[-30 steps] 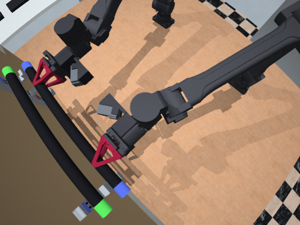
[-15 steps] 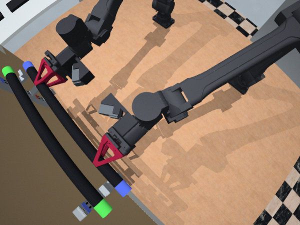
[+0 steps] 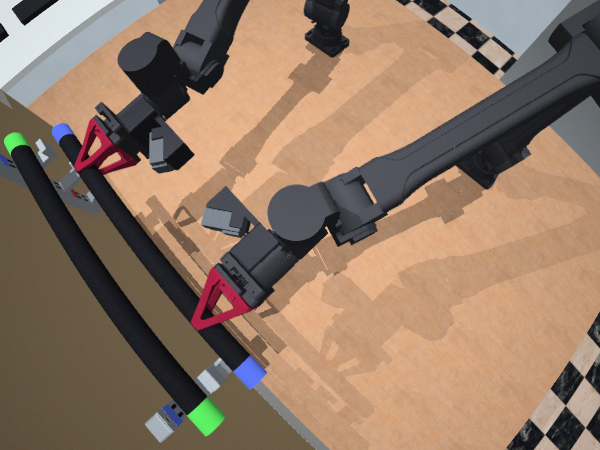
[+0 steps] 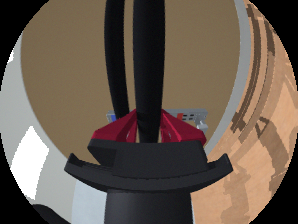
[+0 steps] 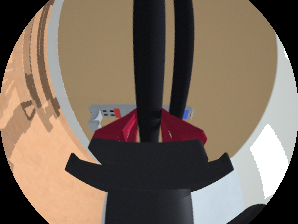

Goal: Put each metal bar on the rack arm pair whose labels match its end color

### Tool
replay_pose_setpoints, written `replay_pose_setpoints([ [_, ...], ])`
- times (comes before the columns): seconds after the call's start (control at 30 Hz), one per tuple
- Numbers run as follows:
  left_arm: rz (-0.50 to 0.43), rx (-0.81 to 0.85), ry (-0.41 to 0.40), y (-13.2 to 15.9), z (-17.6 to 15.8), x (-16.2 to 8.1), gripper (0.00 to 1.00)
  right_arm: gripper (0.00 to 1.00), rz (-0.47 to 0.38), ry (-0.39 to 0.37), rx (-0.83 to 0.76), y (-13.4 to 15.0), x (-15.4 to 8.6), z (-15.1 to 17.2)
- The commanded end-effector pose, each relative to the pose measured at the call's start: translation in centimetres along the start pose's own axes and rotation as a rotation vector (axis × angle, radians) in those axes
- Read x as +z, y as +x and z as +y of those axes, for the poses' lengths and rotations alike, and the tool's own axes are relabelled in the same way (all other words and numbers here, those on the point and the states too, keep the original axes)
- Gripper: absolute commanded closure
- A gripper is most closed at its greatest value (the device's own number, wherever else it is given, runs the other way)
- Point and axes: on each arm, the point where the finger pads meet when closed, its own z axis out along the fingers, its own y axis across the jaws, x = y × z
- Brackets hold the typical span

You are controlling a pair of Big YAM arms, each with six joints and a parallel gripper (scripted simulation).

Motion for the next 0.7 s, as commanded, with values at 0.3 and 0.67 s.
replay_pose_setpoints([
  [0.3,0.012,-0.027,-0.084,0.60,4.02,-0.82,1.00,1.00,0.015,0.084,0.030,0.62,-1.21,-4.06],
  [0.67,0.012,-0.027,-0.084,0.61,4.12,-1.04,1.00,1.00,0.015,0.084,0.030,0.61,-1.52,-4.18],
])
